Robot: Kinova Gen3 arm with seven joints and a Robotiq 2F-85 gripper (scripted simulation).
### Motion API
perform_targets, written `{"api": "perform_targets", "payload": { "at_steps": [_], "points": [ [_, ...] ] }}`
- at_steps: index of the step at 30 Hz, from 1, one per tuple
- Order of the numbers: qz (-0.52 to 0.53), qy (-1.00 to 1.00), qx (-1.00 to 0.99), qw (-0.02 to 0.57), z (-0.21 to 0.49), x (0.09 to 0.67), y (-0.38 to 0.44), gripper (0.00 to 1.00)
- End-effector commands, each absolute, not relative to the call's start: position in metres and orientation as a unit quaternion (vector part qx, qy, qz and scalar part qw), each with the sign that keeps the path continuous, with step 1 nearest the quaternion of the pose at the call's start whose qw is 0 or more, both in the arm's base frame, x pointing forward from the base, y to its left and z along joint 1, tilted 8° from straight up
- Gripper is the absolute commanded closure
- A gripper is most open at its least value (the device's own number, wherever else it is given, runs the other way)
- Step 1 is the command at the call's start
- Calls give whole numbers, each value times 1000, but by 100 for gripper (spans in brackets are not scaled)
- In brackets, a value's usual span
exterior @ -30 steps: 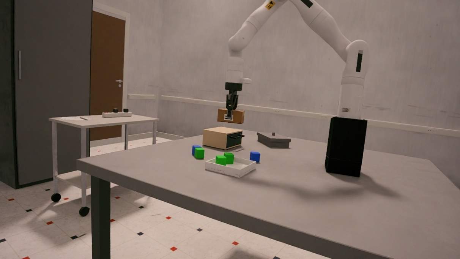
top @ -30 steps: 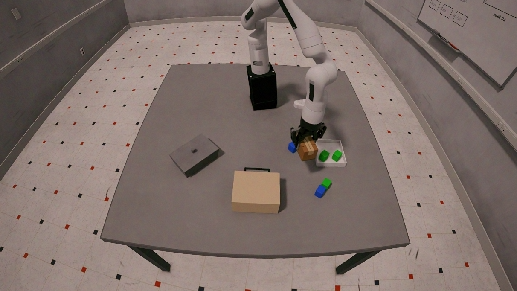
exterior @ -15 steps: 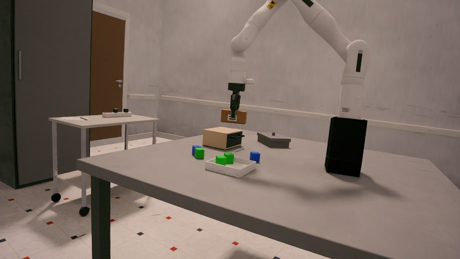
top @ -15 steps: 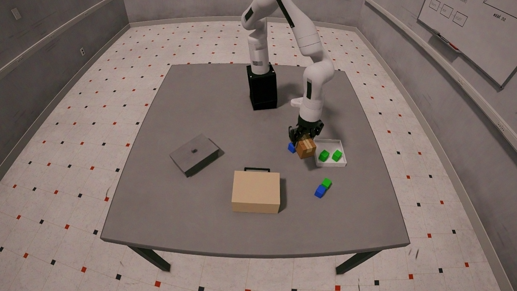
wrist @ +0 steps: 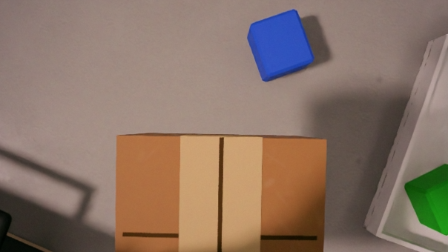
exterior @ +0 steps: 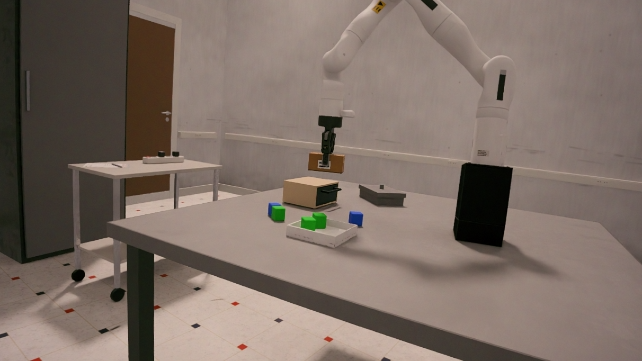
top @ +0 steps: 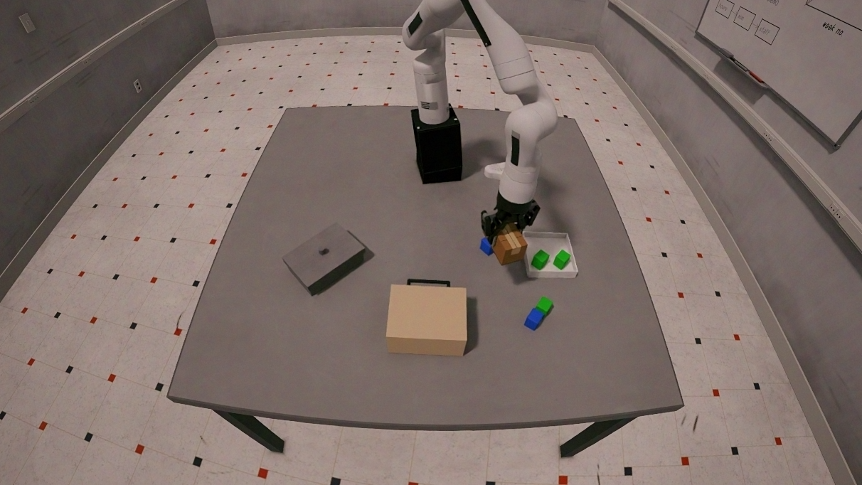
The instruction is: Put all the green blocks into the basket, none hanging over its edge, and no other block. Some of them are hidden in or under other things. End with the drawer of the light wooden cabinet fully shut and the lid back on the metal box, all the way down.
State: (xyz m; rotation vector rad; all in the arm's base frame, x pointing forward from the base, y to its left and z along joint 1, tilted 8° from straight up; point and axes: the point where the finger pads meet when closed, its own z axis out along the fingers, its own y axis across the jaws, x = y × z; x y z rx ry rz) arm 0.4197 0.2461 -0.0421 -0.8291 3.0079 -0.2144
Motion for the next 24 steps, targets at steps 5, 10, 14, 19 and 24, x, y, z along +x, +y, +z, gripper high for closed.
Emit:
{"api": "perform_targets", "payload": {
  "at_steps": [5,10,14,19,24],
  "points": [
    [-68,962,-265,8,-43,420,246,33],
    [-67,962,-265,9,-45,421,246,33],
    [-67,962,-265,9,-49,421,245,33],
    [-67,962,-265,9,-53,421,245,33],
    [-67,962,-265,9,-60,421,244,33]
  ]
}}
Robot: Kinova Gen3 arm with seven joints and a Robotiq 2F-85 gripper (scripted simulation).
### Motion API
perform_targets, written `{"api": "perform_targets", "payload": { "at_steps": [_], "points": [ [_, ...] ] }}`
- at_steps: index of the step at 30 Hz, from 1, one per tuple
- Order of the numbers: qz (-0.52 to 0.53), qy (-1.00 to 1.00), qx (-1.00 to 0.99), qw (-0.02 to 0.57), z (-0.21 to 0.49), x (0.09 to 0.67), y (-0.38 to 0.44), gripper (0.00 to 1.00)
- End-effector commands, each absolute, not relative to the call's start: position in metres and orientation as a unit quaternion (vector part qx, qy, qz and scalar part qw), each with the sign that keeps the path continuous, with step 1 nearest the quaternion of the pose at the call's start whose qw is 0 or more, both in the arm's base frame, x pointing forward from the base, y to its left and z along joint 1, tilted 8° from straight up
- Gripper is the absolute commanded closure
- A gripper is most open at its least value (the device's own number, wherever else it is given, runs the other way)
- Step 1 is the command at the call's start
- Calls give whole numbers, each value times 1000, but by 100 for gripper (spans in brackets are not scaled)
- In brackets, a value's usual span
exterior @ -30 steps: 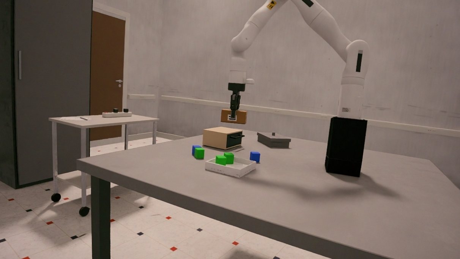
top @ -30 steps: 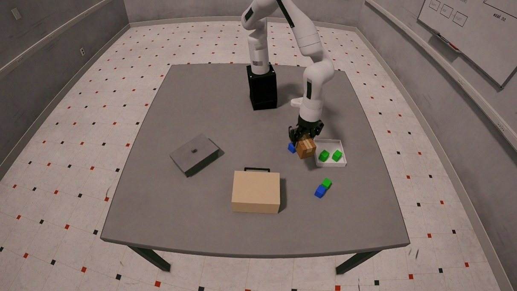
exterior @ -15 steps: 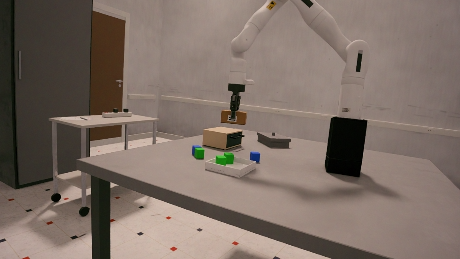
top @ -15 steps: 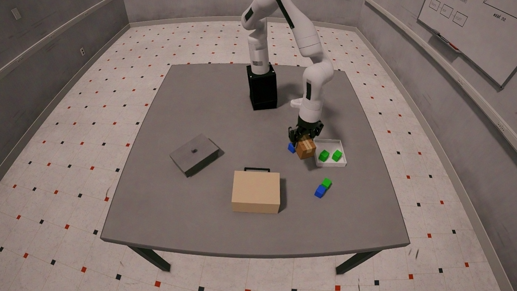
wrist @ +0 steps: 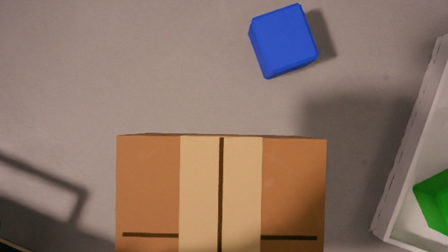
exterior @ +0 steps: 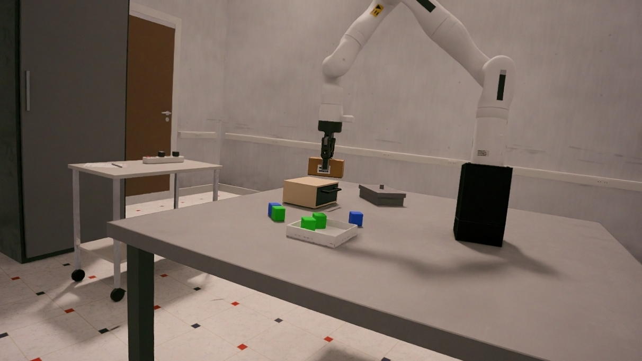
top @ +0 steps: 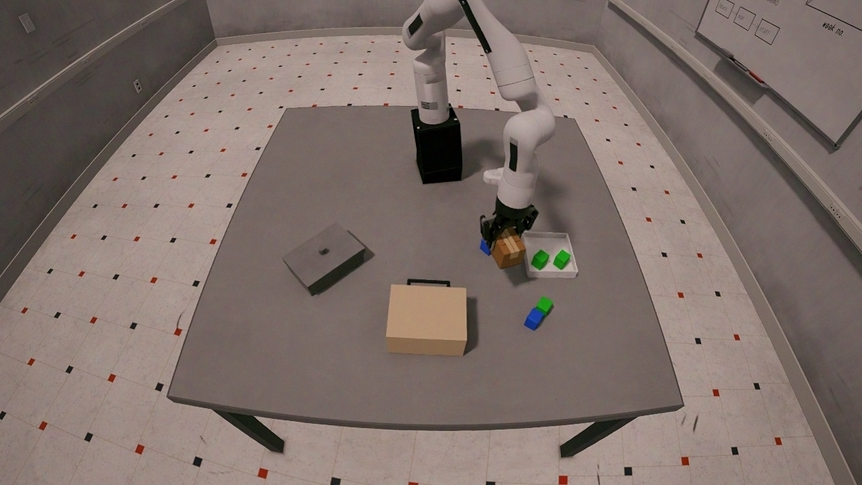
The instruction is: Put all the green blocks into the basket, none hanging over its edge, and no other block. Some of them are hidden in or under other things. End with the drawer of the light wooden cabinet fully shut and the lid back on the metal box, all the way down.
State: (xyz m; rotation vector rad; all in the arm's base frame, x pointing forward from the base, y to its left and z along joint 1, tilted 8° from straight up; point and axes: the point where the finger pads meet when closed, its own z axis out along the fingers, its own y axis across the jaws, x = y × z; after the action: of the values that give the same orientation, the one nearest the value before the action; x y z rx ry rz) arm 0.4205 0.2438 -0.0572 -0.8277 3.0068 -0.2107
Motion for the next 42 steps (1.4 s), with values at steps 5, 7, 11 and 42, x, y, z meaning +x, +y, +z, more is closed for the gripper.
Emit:
{"api": "perform_targets", "payload": {
  "at_steps": [5,7,11,42],
  "points": [
    [-67,962,-265,9,-69,422,243,33],
    [-67,962,-265,9,-72,422,242,33],
    [-67,962,-265,9,-76,422,242,33],
    [-67,962,-265,9,-143,426,233,33]
  ]
}}
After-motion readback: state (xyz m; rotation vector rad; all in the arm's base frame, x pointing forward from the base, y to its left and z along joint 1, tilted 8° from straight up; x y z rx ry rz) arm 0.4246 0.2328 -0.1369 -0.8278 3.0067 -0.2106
